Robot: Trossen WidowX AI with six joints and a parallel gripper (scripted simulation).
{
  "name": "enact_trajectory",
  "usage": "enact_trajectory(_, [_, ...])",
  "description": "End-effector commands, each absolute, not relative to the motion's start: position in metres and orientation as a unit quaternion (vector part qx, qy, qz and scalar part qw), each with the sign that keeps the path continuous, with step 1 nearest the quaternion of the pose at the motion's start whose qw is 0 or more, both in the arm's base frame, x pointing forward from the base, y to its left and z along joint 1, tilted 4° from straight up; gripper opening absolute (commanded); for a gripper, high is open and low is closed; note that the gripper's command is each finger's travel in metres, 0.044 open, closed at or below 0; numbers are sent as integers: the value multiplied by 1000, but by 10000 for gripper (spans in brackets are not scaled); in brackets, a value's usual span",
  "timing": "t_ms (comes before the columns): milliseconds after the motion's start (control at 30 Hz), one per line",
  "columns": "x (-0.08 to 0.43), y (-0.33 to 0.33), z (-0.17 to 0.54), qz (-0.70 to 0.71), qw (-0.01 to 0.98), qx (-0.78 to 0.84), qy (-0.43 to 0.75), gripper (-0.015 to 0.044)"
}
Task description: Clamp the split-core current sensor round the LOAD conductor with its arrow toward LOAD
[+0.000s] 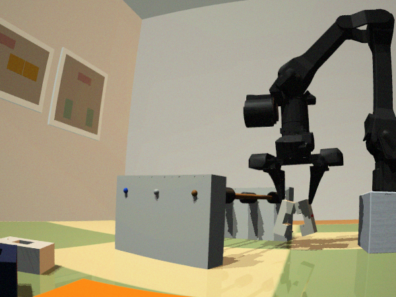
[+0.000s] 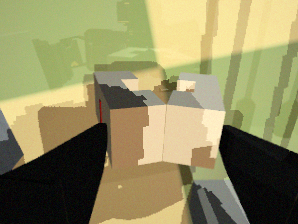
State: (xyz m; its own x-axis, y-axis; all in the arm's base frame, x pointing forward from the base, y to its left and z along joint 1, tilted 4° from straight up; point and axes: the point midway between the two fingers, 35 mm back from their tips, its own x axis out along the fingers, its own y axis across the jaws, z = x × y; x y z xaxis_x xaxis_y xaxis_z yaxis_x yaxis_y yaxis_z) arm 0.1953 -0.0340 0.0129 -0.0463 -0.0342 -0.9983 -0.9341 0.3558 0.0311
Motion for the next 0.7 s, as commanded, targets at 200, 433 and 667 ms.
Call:
enact_trajectory(200, [206, -33, 64, 399, 565, -403, 600, 0])
enact_trajectory(433, [208, -33, 98, 400, 565, -402, 599, 0])
enact_trajectory(667, [208, -33, 118, 398, 566, -400, 601, 0])
